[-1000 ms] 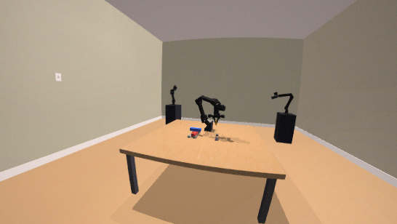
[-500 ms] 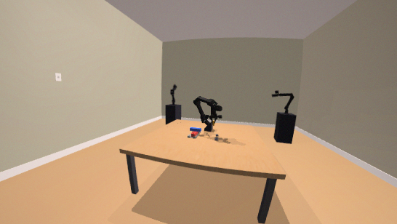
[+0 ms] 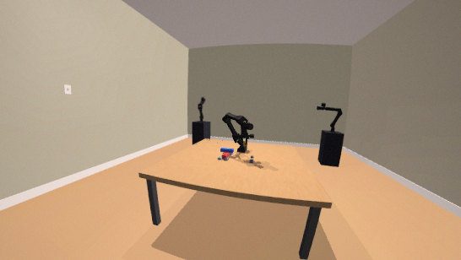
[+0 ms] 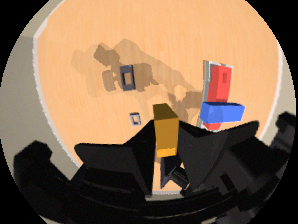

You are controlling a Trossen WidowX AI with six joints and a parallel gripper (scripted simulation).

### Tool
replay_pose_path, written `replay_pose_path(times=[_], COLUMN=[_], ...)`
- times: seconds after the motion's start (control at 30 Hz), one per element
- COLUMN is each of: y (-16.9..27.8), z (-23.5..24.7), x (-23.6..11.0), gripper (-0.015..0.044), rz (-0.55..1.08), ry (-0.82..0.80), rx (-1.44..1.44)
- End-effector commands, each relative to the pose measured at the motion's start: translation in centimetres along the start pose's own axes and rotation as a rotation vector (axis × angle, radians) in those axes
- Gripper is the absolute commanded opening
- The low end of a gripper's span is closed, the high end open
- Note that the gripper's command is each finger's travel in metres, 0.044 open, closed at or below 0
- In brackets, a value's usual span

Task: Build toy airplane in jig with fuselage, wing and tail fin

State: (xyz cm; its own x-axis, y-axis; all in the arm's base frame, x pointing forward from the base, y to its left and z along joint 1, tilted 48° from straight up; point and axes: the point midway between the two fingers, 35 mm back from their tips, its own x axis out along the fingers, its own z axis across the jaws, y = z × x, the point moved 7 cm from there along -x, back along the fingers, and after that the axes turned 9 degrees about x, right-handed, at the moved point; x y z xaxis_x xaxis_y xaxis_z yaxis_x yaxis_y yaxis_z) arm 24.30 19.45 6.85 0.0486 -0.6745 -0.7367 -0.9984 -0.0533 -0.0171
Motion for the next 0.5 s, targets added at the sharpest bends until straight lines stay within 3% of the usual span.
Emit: replay_pose_path(times=[0.0, 0.47], y=[-0.9, -3.2], z=[-1.0, -4.3], x=[-0.1, 0.3], gripper=[0.0, 0.0], rz=[-0.013, -0.025], ry=[-0.005, -0.001], rx=[0.005, 0.017])
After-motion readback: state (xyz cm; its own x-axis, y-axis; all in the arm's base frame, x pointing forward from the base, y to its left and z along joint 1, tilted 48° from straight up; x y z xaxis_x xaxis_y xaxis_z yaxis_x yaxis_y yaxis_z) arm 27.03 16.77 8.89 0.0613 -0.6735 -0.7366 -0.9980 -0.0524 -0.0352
